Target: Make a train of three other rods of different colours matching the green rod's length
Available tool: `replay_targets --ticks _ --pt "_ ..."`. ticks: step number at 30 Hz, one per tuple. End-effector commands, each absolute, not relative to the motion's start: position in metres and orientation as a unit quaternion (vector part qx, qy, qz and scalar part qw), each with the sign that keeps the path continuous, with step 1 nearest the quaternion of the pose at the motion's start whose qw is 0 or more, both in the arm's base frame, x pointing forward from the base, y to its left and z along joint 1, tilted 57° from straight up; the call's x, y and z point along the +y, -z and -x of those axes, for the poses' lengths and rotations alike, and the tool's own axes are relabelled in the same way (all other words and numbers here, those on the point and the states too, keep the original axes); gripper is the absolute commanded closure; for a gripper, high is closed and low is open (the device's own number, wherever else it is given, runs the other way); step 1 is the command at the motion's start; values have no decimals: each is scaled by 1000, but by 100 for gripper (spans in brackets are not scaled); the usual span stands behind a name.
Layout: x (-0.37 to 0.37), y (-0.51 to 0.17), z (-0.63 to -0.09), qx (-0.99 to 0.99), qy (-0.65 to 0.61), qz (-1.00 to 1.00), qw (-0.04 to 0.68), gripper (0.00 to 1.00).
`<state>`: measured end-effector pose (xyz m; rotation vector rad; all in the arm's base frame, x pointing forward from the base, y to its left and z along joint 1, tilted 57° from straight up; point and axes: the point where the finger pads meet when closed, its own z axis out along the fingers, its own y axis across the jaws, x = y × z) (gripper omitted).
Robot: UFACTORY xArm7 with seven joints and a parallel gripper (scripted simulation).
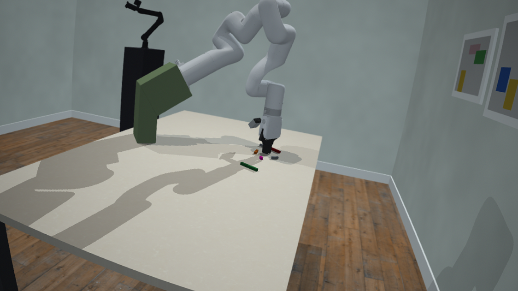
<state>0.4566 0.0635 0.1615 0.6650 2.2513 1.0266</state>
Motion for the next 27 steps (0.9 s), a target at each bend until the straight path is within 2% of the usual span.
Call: replay_targets --ticks 1,18,27 --pt "63 -162 -457 842 -384 -249 286 96" --pt "62 -163 -456 842 -384 -249 286 96" --pt "48 -178 -436 842 -384 -249 286 96"
